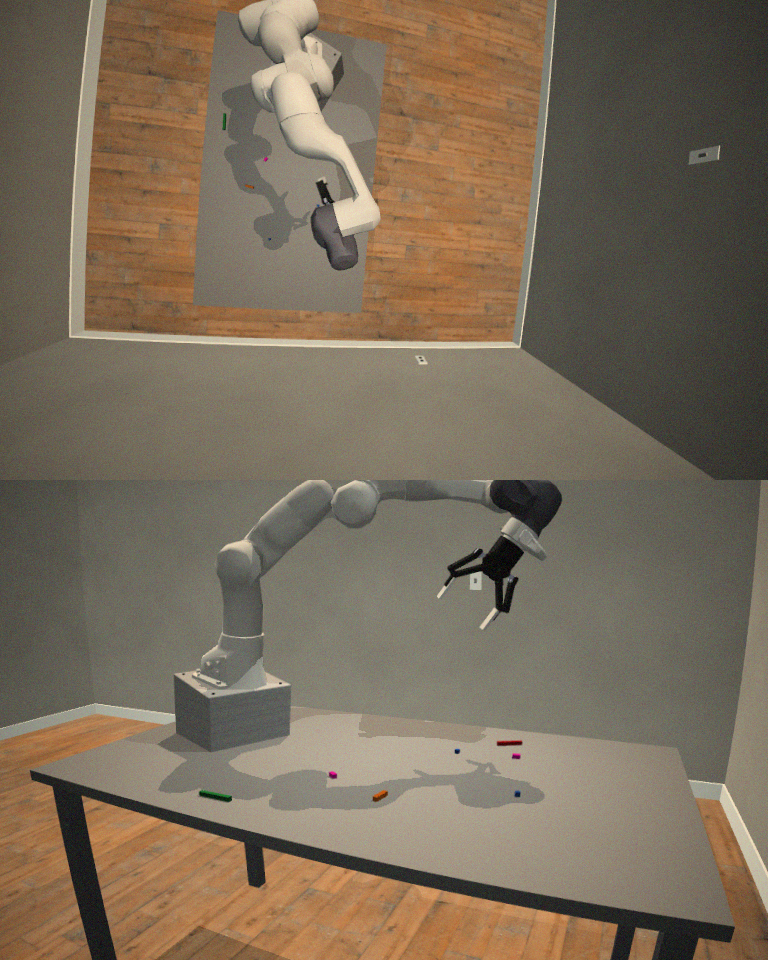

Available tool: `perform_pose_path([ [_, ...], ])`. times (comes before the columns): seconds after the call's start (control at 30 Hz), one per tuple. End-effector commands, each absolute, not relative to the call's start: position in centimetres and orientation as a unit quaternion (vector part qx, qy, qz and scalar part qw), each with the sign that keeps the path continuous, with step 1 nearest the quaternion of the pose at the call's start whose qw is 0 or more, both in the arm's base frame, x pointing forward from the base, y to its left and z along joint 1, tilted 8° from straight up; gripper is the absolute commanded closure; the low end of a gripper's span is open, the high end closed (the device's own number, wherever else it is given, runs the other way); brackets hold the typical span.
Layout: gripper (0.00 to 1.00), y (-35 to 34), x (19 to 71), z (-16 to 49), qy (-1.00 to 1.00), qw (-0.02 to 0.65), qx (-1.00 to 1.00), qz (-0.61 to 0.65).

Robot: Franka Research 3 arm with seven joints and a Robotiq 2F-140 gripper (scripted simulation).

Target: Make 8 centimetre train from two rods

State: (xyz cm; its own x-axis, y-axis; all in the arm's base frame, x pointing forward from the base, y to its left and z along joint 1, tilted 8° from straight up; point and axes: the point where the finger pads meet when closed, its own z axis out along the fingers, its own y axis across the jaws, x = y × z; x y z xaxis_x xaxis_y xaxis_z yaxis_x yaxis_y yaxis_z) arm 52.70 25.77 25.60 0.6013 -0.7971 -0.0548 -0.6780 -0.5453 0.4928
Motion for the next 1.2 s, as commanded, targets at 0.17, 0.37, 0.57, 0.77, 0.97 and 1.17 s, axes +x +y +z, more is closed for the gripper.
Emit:
perform_pose_path([
  [0.17, 0.0, 25.8, 52.7, 25.6, -0.425, 0.216, 0.868, -0.137],
  [0.37, 0.0, 25.8, 52.7, 25.6, -0.425, 0.216, 0.868, -0.137],
  [0.57, 0.0, 25.8, 52.7, 25.6, -0.425, 0.216, 0.868, -0.137],
  [0.77, 0.0, 24.7, 53.8, 24.4, -0.453, 0.206, 0.856, -0.138],
  [0.97, 0.0, 21.1, 56.7, 20.9, -0.537, 0.175, 0.813, -0.141],
  [1.17, 0.0, 18.3, 58.4, 18.7, -0.594, 0.153, 0.776, -0.144],
])
